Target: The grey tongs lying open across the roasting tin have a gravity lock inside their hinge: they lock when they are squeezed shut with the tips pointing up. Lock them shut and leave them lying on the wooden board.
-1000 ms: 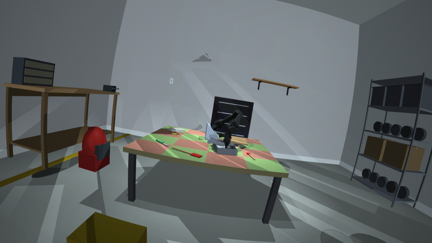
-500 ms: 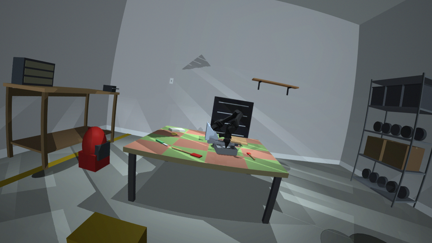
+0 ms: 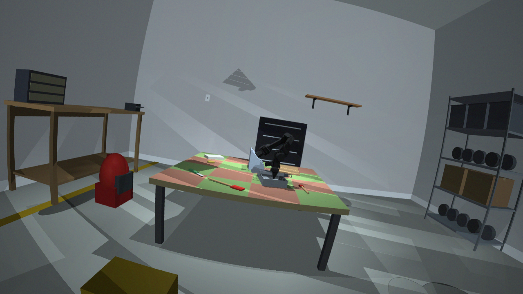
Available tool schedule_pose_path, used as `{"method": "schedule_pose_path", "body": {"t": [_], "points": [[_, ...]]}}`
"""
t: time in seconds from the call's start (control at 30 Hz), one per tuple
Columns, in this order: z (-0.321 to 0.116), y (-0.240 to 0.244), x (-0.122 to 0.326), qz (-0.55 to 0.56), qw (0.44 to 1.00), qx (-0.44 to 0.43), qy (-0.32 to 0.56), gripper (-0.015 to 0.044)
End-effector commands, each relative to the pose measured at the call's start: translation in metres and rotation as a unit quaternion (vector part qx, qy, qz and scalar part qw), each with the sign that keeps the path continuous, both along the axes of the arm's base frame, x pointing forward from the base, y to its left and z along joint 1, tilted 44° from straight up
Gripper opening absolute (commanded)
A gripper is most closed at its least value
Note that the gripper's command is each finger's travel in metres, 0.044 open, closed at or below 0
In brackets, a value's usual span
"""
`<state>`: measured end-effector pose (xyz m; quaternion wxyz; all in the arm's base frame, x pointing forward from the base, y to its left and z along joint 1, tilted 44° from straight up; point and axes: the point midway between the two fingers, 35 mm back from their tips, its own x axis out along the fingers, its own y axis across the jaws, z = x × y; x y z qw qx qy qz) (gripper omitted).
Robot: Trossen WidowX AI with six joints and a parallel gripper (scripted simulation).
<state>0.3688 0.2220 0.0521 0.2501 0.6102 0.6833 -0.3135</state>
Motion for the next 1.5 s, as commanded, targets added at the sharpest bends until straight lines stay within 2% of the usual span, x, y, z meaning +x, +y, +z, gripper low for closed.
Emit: {"method": "schedule_pose_path", "body": {"t": [0.0,0.47,0.67,0.7,0.9,1.17,1.47], "points": [[0.000,0.000,0.001,0.000,1.000,0.000,-0.002,0.0108],[0.000,0.000,0.001,0.000,1.000,0.000,-0.002,0.0015],[0.000,0.000,0.001,0.000,1.000,0.000,-0.002,-0.0143],[0.000,0.000,0.001,0.000,1.000,0.000,-0.002,-0.0150],[0.011,-0.011,0.006,0.000,1.000,-0.001,-0.002,-0.0150],[0.090,-0.085,0.017,-0.002,1.000,-0.002,0.001,-0.0150],[0.095,-0.089,0.017,-0.002,1.000,-0.002,0.001,-0.0150]]}}
